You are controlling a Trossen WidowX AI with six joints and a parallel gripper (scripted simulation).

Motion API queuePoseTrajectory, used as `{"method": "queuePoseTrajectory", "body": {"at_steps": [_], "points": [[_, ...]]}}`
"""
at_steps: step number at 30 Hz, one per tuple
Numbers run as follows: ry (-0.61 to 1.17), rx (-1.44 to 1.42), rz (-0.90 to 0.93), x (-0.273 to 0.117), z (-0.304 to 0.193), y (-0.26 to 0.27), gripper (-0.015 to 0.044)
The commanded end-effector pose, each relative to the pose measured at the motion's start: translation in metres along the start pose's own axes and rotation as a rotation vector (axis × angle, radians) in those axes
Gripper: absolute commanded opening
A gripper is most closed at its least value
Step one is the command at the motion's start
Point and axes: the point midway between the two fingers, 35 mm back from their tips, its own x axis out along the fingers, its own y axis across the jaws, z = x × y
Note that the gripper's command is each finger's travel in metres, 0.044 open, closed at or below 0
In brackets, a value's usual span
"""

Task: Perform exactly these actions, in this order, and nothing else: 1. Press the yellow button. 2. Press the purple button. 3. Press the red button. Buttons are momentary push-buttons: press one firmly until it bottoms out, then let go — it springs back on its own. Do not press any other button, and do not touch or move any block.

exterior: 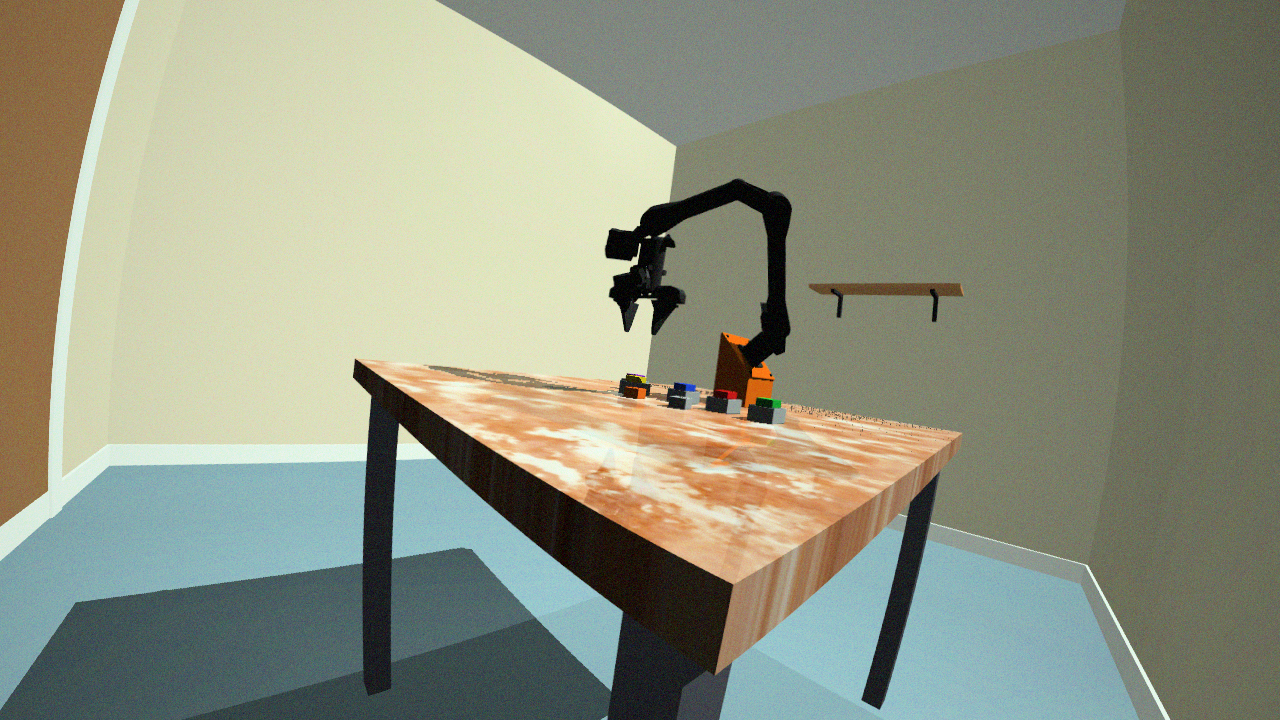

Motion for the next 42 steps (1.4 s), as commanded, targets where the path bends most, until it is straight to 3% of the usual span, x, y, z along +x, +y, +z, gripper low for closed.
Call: {"method": "queuePoseTrajectory", "body": {"at_steps": [1, 3, 8, 18, 42], "points": [[0.013, 0.005, 0.027, 0.007, -0.003, 0.003, 0.04], [0.013, 0.005, 0.027, 0.007, -0.003, 0.003, 0.04], [0.012, 0.004, 0.03, 0.065, -0.004, 0.006, 0.0269], [0.012, 0.004, 0.03, 0.069, -0.004, 0.006, 0.002], [0.011, 0.004, 0.031, 0.088, -0.004, 0.006, 0.002]]}}
